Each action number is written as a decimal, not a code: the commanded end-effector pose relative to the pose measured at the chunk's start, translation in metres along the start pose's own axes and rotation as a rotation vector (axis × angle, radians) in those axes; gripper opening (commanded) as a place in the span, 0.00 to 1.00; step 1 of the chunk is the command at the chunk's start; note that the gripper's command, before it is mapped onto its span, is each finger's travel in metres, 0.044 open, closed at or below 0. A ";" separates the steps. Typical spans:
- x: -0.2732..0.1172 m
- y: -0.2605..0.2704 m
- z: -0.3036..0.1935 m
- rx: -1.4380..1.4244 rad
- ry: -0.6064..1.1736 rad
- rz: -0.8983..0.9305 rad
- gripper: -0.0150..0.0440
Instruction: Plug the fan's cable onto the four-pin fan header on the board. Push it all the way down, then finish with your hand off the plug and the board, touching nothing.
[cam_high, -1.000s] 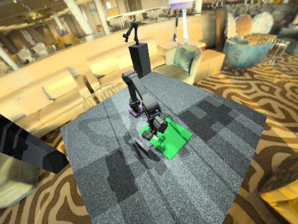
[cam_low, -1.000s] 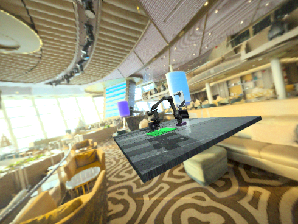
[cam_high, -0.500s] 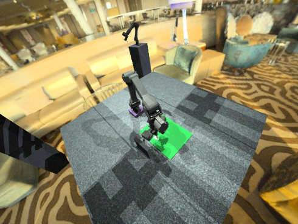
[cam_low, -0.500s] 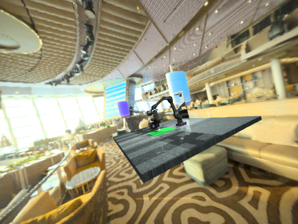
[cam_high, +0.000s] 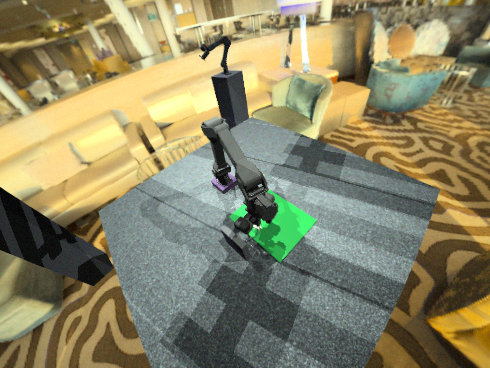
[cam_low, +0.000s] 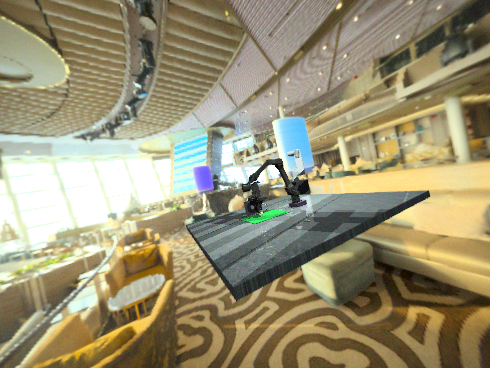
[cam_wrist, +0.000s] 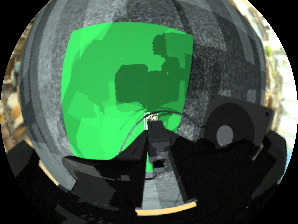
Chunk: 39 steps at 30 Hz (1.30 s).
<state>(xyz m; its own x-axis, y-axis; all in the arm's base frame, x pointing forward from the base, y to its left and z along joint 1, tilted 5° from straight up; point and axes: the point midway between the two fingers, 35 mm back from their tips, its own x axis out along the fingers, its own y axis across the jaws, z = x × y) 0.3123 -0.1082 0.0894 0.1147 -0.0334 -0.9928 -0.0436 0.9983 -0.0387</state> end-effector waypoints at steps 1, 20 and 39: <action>0.007 0.001 -0.002 0.004 0.008 0.006 0.25; 0.007 0.002 -0.005 -0.002 0.008 0.006 0.25; 0.010 0.002 -0.004 -0.009 0.008 0.006 0.25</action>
<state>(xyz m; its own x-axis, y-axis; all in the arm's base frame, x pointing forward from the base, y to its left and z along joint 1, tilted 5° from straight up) 0.3094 -0.1071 0.0807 0.1075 -0.0308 -0.9937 -0.0449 0.9983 -0.0358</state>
